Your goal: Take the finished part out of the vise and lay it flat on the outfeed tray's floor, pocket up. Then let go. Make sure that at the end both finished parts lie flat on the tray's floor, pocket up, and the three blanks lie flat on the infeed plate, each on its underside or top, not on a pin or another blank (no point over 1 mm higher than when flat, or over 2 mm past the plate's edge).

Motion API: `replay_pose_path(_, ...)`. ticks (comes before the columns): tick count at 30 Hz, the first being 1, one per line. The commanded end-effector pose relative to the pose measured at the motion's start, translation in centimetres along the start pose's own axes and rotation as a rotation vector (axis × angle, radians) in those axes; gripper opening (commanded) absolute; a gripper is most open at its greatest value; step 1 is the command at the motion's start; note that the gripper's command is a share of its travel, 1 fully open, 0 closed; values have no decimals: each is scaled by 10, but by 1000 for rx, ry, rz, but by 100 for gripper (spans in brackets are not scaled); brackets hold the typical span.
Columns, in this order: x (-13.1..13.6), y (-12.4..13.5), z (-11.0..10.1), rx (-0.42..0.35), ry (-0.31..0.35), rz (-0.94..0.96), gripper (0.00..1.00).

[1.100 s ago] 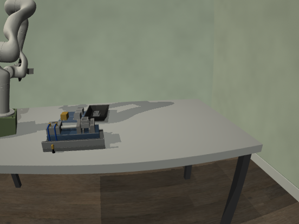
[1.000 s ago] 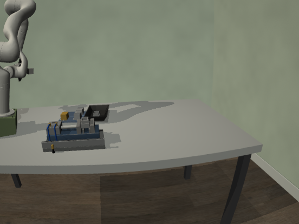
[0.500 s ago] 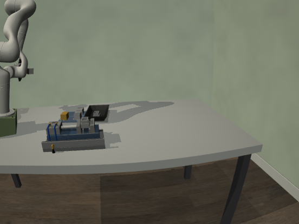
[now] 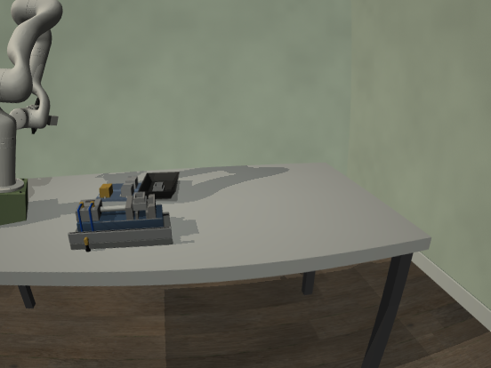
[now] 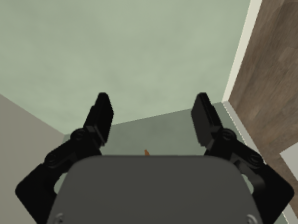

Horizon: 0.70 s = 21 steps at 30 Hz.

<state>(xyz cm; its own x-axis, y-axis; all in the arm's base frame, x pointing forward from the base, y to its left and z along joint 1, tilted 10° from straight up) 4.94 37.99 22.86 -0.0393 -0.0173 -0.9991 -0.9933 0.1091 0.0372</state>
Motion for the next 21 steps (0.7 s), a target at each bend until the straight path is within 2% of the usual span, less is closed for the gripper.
replay_pose_path(1, 2, -12, 13, -32, 22, 116, 100)
replay_pose_path(3, 3, -22, 22, -51, 38, 199, 100)
replay_pose_path(13, 4, -46, 37, -92, 75, 363, 100)
replay_pose_path(14, 4, -55, 41, -106, 90, 416, 100)
replay_pose_path(18, 4, -55, 41, -107, 90, 418, 100)
replay_pose_path(20, 3, -75, 47, -134, 123, 517, 100)
replay_pose_path(21, 3, -78, 47, -137, 127, 528, 100)
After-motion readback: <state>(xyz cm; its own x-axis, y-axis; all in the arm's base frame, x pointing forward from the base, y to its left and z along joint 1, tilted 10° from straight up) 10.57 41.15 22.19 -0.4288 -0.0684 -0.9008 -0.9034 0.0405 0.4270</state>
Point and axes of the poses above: the point where the finger pads meet when closed, its own z axis out along the fingers, its own x axis across the jaws, y = z × x, the point moved 7 cm from there along -z, back along the fingers, and after that the axes turned 2 degrees about -z, right-handed, at the moved point
